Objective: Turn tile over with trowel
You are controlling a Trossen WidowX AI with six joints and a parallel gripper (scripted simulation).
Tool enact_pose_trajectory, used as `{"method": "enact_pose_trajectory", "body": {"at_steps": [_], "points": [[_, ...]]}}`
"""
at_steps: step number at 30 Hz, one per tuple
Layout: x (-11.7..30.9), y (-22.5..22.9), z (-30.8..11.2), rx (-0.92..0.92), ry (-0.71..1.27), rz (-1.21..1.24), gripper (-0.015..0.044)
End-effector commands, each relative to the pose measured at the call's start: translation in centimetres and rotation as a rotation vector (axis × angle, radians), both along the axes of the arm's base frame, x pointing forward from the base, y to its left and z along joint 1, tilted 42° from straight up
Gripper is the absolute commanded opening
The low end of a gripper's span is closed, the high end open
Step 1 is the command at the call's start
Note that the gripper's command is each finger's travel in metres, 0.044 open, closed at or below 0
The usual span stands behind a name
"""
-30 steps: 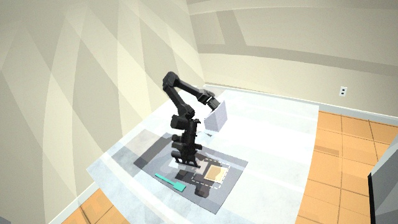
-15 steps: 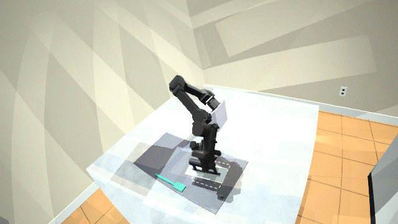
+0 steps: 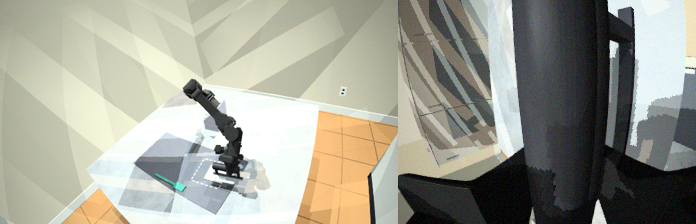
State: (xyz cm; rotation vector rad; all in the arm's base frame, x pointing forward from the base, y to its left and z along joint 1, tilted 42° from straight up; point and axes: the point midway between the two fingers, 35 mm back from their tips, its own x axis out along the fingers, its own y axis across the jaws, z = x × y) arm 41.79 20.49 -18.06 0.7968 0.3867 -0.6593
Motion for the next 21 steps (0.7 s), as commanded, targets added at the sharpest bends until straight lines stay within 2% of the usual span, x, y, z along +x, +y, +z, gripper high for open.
{"method": "enact_pose_trajectory", "body": {"at_steps": [1, 9, 21], "points": [[-1.1, 2.1, -1.8, 0.004, -0.03, 0.009, 0.0], [-3.7, 4.3, -5.9, -0.006, -0.06, 0.02, 0.0], [-3.8, 4.3, -6.0, -0.006, -0.061, 0.021, 0.0]]}}
